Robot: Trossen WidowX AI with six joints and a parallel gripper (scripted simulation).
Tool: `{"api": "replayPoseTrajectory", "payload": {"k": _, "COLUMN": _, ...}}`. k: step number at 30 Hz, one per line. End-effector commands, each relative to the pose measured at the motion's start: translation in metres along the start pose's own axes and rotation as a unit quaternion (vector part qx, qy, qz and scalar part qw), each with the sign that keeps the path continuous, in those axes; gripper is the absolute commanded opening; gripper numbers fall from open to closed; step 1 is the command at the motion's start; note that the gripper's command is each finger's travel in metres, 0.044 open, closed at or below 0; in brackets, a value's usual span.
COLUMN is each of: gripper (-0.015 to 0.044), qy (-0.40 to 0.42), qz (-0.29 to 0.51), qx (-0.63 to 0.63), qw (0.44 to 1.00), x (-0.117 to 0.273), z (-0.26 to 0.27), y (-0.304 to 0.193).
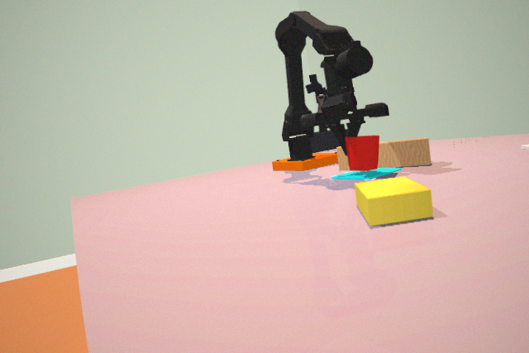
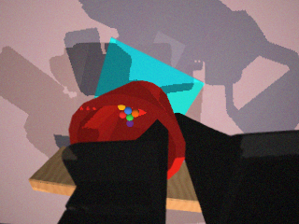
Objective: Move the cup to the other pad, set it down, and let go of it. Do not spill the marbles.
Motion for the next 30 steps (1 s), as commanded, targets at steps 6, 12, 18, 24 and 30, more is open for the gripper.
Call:
{"api": "replayPoseTrajectory", "payload": {"k": 6, "gripper": 0.0000, "qy": -0.001, "qz": 0.001, "qx": 0.000, "qw": 1.000, "x": -0.0014, "z": -0.0002, "y": -0.0002}}
{"api": "replayPoseTrajectory", "payload": {"k": 12, "gripper": 0.0000, "qy": -0.001, "qz": 0.001, "qx": 0.000, "qw": 1.000, "x": -0.0014, "z": -0.0002, "y": -0.0002}}
{"api": "replayPoseTrajectory", "payload": {"k": 18, "gripper": 0.0079, "qy": -0.001, "qz": 0.001, "qx": 0.000, "qw": 1.000, "x": -0.0014, "z": -0.0002, "y": -0.0002}}
{"api": "replayPoseTrajectory", "payload": {"k": 24, "gripper": 0.0128, "qy": -0.001, "qz": 0.001, "qx": 0.000, "qw": 1.000, "x": -0.0014, "z": -0.0002, "y": -0.0002}}
{"api": "replayPoseTrajectory", "payload": {"k": 30, "gripper": 0.0128, "qy": -0.001, "qz": 0.001, "qx": 0.000, "qw": 1.000, "x": 0.0007, "z": 0.0000, "y": 0.0000}}
Point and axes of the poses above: the point midway between the two fingers, 35 mm back from their tips, its own x axis back along the fingers, its own z axis across the jaws, y = z × x, the point moved 7 cm from there along x, back along the fingers, and after that the axes turned 6 degrees about x, right-handed, at the moved point
